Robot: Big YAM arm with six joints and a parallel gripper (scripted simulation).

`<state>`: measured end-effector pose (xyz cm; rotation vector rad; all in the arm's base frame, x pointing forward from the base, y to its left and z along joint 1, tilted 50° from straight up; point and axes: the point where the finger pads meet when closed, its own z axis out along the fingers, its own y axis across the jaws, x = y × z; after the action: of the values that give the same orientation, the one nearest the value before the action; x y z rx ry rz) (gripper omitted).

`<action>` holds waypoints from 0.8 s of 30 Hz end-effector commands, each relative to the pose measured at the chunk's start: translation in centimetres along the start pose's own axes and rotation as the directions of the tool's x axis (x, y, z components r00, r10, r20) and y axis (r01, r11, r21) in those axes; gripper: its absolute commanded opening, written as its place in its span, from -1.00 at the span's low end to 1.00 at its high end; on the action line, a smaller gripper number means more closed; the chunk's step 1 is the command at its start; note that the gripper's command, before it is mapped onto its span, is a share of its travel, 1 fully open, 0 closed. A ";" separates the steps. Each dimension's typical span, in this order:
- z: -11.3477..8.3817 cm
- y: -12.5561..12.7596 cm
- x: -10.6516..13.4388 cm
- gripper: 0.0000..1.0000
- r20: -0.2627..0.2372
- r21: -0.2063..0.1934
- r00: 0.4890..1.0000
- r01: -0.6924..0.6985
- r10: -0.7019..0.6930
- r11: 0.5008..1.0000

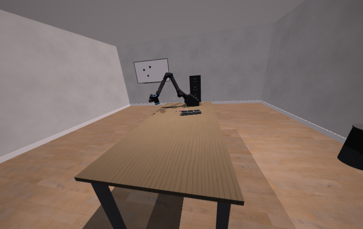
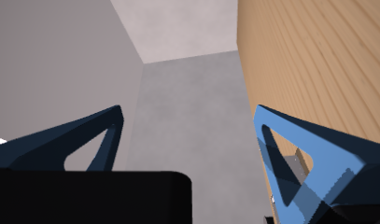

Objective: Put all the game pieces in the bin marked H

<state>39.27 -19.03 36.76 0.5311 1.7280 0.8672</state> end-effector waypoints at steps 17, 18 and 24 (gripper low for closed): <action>0.0 0.4 -0.1 1.00 0.002 -0.004 1.000 0.008 -0.008 1.000; 0.0 0.0 0.0 -0.84 0.000 0.000 1.000 0.000 0.000 1.000; 0.0 0.0 0.0 -0.84 0.000 0.000 1.000 0.000 0.000 1.000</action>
<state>39.36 -19.12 36.54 0.5358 1.7301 0.8704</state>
